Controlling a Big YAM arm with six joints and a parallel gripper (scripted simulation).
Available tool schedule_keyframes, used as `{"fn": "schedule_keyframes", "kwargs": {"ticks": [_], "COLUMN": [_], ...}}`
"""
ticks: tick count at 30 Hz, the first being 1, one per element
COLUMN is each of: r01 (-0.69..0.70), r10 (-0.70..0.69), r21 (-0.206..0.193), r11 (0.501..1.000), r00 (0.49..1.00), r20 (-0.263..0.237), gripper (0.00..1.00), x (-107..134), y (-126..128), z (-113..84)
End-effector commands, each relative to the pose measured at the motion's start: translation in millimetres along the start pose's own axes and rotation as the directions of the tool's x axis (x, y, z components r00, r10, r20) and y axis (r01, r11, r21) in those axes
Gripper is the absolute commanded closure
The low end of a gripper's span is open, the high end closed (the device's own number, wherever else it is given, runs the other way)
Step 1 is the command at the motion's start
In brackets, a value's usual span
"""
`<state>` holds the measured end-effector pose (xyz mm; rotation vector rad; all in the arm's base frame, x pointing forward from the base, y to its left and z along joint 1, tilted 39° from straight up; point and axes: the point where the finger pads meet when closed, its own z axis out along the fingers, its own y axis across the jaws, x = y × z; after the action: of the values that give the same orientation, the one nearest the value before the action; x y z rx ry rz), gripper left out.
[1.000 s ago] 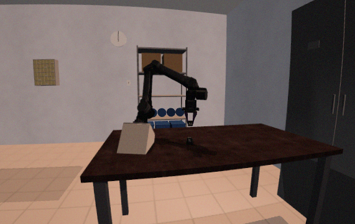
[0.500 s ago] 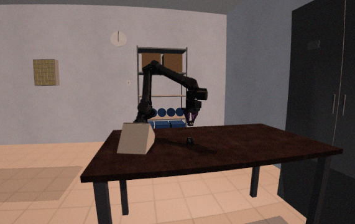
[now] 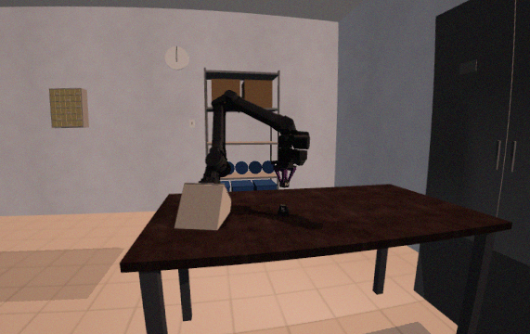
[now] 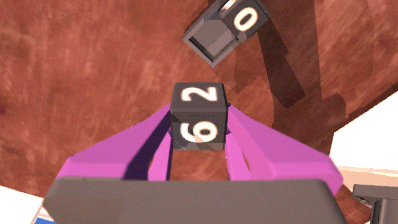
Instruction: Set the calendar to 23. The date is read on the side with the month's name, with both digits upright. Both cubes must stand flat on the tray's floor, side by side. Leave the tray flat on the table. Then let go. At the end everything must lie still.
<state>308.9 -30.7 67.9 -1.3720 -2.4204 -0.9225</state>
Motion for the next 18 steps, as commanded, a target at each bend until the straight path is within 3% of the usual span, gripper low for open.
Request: {"fn": "schedule_keyframes", "kwargs": {"ticks": [1, 18], "r01": [0.161, 0.516], "r10": [-0.159, -0.515], "r21": [-0.033, -0.010], "r11": [0.986, 0.857], "r00": [0.986, 0.855], "r20": [0.058, 0.061], "gripper": [0.74, 0.74], "x": [-10.1, -1.2], "y": [24.8, 33.8], "z": [-20.3, -17.8]}}
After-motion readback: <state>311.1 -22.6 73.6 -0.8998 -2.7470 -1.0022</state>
